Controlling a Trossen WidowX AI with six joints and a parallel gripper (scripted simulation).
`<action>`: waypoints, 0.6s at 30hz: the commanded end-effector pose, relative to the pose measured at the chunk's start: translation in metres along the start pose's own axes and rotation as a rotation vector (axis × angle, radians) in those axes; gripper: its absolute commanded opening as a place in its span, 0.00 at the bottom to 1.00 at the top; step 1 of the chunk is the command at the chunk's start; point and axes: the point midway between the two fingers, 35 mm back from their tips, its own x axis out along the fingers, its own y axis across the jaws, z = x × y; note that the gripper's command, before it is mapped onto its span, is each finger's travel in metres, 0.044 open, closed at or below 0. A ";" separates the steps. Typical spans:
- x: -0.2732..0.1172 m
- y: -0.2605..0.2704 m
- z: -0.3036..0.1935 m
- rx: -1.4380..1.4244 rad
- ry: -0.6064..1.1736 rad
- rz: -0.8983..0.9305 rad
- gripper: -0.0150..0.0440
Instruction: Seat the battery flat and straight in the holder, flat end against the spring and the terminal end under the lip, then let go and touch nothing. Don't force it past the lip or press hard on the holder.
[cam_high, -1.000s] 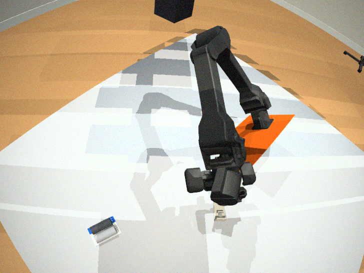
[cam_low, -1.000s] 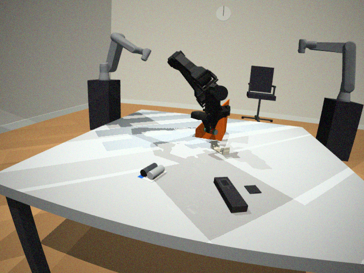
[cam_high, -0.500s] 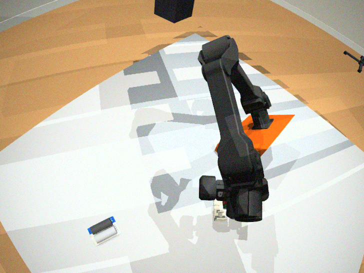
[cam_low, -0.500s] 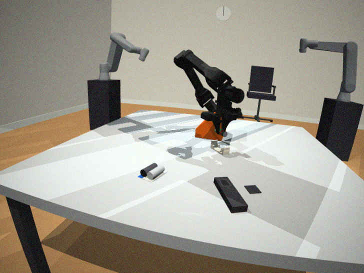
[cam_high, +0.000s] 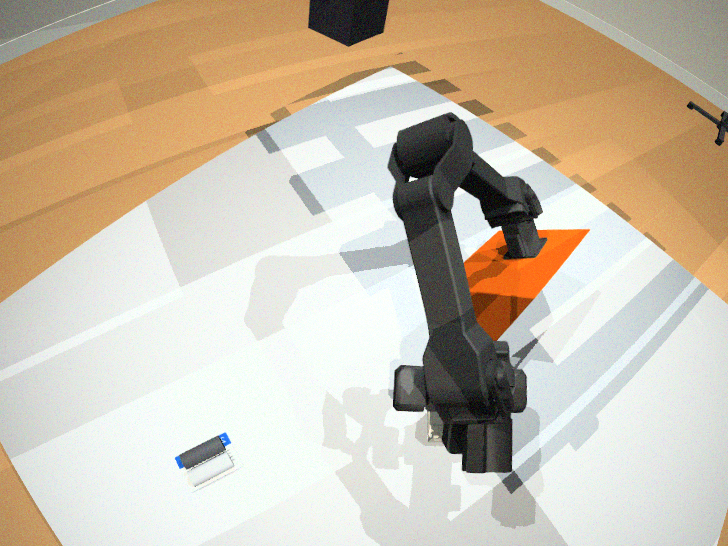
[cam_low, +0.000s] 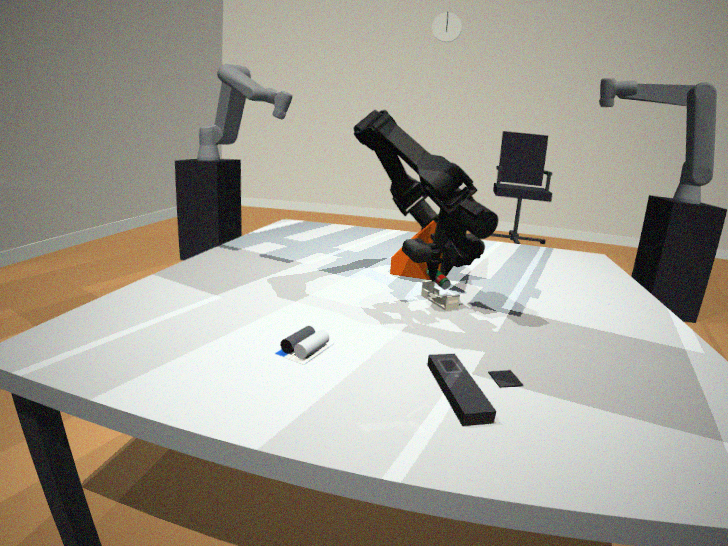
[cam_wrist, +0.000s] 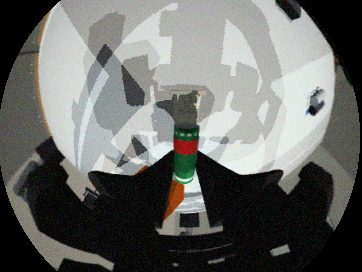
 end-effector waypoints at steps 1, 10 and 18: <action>0.005 -0.001 0.001 0.001 0.031 -0.002 0.40; 0.007 -0.001 0.003 0.004 0.067 0.003 0.40; 0.009 -0.002 0.005 0.006 0.112 0.006 0.40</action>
